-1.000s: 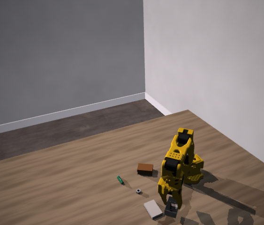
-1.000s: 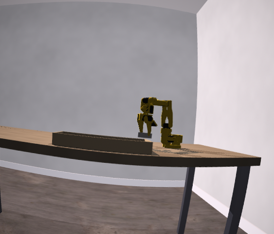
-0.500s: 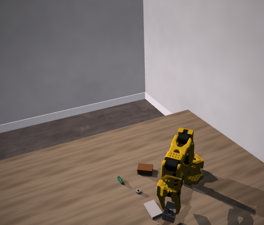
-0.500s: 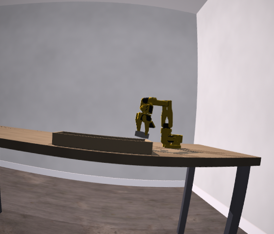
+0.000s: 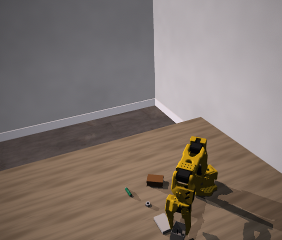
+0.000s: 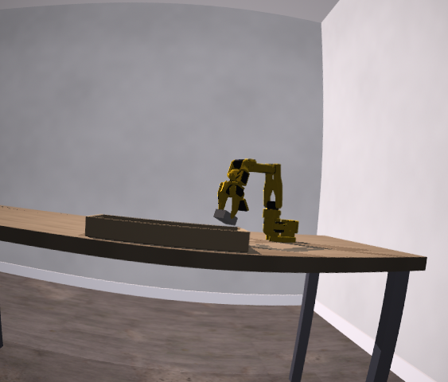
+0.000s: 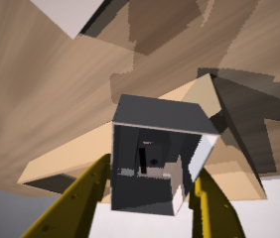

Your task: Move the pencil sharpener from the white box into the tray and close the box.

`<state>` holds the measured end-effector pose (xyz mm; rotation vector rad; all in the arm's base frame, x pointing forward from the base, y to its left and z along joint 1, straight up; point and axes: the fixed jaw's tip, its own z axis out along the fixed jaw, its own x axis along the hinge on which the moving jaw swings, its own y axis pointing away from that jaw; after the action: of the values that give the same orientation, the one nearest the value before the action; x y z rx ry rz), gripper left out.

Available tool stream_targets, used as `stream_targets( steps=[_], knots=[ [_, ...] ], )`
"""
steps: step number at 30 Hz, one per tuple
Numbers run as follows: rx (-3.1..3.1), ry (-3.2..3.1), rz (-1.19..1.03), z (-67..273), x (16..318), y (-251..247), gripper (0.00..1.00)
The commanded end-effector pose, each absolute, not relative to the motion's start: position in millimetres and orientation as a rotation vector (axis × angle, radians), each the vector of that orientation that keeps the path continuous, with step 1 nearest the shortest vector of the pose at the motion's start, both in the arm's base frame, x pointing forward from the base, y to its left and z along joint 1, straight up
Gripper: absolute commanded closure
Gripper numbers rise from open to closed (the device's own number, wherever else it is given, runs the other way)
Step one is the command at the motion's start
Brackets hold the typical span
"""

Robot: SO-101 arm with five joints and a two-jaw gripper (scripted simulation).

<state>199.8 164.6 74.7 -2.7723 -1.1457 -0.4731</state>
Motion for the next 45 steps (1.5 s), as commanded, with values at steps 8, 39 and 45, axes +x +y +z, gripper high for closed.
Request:
stream_targets(
  steps=[8,39,45],
  knots=[
    [-2.659,-1.101,-0.730,94,218,185,0.79],
    [-2.330,-0.965,-1.277,145,258,220,0.79],
    [-2.255,-0.934,-1.373,157,263,225,0.79]
  ],
)
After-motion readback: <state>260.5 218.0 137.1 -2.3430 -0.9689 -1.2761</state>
